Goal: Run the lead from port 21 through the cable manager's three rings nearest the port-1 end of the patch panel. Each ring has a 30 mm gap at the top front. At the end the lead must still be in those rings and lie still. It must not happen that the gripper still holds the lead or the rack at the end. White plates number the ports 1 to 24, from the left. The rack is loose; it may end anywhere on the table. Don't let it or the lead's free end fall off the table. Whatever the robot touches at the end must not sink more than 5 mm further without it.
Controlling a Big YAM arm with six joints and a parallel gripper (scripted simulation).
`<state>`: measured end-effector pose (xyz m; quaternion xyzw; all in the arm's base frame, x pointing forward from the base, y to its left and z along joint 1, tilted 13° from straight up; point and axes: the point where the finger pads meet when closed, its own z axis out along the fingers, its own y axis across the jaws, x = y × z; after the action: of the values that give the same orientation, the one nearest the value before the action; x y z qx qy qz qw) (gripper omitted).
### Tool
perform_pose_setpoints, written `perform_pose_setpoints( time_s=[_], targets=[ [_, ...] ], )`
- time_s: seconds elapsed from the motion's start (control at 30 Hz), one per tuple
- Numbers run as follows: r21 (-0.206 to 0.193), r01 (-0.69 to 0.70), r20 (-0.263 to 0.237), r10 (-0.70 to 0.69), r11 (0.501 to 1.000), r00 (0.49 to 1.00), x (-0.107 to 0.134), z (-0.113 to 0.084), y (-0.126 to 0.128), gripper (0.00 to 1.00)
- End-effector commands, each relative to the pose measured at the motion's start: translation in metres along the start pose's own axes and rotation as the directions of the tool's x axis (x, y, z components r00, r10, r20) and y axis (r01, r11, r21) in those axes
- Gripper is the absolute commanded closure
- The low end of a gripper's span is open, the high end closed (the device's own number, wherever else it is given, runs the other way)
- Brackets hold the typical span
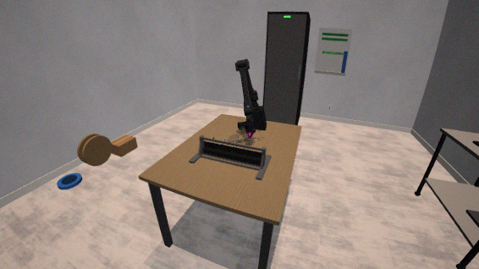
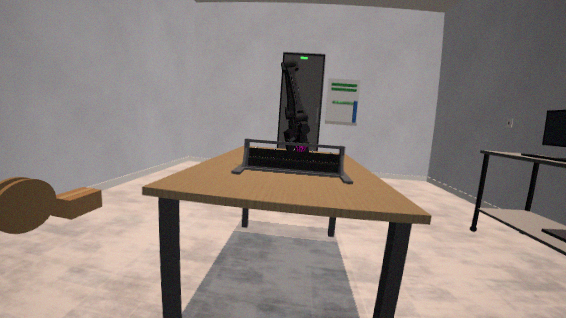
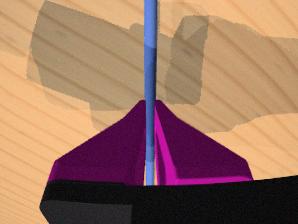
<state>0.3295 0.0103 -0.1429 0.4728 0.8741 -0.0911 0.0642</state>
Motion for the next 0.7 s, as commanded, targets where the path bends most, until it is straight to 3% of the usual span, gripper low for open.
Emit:
perform_pose_setpoints(
  time_s=[0.0, 0.67],
  targets=[
    [-0.02, 0.004, 0.012, -0.004, 1.0, 1.0, 0.0004, -0.0154, 0.0079, 1.0],
    [-0.021, 0.007, 0.012, -0.007, 1.0, 1.0, 0.0004, -0.0249, 0.0081, 1.0]
  ],
)
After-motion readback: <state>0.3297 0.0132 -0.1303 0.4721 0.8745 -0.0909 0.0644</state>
